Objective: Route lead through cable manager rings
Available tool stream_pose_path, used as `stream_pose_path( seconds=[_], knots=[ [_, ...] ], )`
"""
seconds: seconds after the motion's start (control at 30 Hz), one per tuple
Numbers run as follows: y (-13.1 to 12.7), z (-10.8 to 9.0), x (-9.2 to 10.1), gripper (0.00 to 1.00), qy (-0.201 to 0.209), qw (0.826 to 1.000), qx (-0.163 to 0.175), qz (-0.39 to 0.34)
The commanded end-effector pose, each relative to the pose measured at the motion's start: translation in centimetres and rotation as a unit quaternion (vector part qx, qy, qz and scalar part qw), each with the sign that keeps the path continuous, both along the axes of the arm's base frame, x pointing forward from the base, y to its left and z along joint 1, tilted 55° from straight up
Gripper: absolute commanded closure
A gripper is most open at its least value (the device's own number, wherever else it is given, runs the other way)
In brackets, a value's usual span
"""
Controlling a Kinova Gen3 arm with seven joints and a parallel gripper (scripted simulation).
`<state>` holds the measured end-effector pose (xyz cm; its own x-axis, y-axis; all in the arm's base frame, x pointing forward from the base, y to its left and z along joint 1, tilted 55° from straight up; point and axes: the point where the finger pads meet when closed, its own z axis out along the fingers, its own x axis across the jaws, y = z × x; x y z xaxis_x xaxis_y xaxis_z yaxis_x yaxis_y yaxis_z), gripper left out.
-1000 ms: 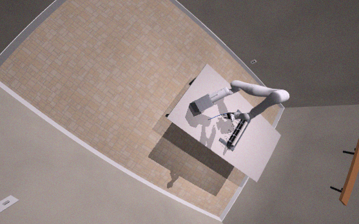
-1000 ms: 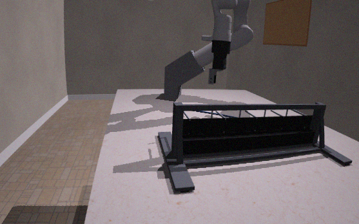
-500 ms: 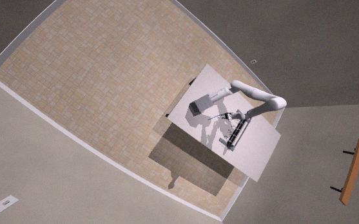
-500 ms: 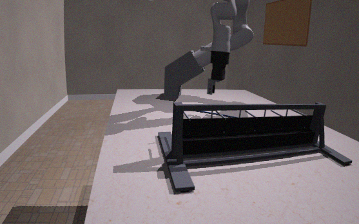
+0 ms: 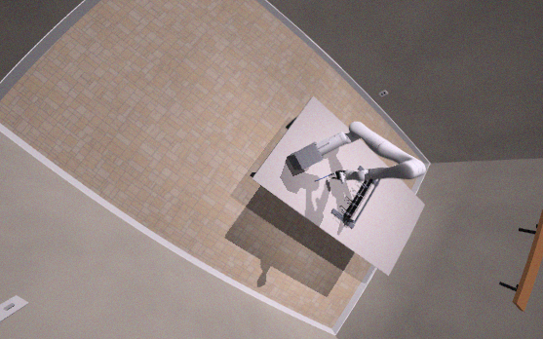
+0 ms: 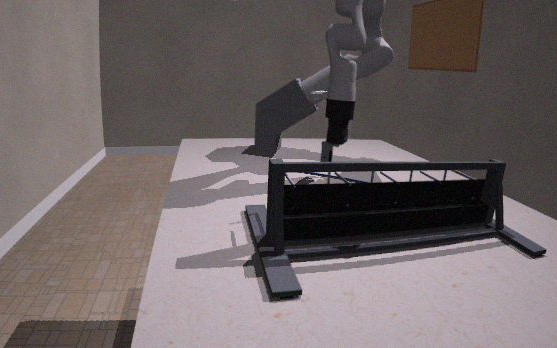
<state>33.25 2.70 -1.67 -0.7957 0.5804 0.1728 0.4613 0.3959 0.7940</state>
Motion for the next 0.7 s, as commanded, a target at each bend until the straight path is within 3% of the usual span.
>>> stream_pose_path(
  seconds=[0.0, 0.67],
  knots=[
    [1.1, -0.4, 0.1, 0.33, 0.001, 1.000, 0.005, 0.007],
    [2.3, -1.3, 0.7, 0.33, 0.001, 1.000, 0.005, 0.007]
  ],
)
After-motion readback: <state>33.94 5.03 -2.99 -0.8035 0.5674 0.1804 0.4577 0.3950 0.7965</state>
